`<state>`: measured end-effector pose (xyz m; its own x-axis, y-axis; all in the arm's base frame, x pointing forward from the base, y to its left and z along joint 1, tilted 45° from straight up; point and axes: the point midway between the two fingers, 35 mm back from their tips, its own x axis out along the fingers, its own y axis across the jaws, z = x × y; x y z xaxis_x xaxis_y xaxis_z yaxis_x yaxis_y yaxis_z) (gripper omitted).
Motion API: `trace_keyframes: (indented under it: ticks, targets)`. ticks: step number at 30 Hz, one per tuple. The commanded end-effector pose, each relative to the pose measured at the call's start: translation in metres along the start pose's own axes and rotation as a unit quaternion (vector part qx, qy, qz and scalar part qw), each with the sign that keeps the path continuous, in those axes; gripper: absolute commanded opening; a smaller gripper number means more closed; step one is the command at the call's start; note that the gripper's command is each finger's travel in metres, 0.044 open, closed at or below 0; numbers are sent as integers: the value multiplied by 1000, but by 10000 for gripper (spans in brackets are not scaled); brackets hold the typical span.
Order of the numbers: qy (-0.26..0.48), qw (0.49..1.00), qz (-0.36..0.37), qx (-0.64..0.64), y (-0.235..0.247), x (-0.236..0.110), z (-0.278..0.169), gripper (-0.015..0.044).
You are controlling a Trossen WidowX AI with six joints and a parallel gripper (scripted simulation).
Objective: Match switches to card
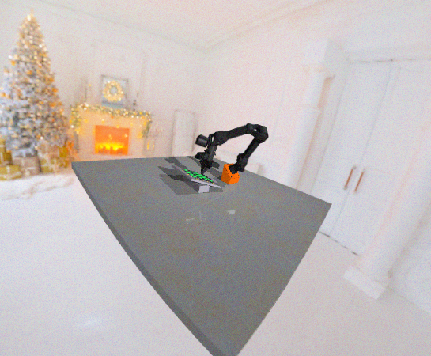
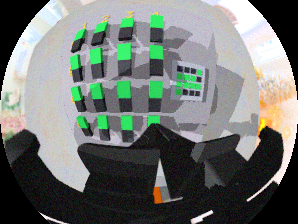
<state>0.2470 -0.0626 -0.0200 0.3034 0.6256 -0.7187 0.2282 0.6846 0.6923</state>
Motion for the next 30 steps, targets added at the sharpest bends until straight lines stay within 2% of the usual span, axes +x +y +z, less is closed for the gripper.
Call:
trace_keyframes:
  ticks: [1, 4, 9, 14, 30]
  targets:
    - [-12, 1000, -4, -3, -2, -36, 2, 0]
    - [-17, 1000, -2, -1, -1, -61, -1, 0]
    - [-17, 1000, -2, -1, 1, -61, 1, 0]
    - [-18, 1000, -1, -2, 47, -69, 47, 0]
    - [-18, 1000, -1, -2, 49, -69, 49, 0]
